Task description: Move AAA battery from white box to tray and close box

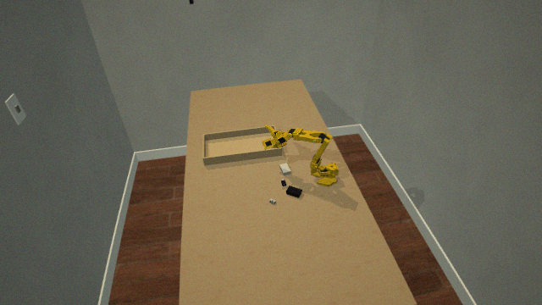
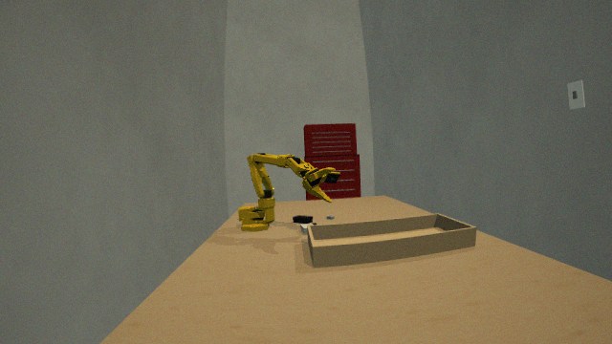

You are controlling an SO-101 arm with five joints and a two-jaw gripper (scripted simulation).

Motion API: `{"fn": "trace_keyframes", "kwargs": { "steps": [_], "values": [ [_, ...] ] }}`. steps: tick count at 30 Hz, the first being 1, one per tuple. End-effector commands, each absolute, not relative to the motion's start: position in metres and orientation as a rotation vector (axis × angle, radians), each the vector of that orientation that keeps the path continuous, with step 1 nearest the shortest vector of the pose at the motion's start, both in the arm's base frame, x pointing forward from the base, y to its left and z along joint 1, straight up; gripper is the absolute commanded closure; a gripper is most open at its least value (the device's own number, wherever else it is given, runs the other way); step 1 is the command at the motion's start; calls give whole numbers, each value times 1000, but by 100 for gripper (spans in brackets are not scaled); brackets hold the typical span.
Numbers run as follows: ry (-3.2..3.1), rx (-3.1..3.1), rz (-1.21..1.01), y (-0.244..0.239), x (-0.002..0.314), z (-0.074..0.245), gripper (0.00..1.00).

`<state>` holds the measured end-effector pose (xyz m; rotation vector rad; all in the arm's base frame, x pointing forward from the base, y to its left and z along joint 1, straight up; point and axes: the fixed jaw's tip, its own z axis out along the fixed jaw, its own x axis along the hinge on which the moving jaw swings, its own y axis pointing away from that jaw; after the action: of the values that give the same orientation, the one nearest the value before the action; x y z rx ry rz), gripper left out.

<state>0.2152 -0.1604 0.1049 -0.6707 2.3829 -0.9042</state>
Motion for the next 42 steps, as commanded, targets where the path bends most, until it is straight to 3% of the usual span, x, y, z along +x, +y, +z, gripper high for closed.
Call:
{"fn": "trace_keyframes", "kwargs": {
  "steps": [1, 12, 24, 42],
  "values": [
    [2418, -876, -876, -155, 213, 106, 39],
    [2443, -1622, -571, -125, 178, 76, 55],
    [2265, -2104, -249, -104, 151, 67, 65],
    [2063, -2368, -7, -91, 132, 66, 72]
  ]
}}
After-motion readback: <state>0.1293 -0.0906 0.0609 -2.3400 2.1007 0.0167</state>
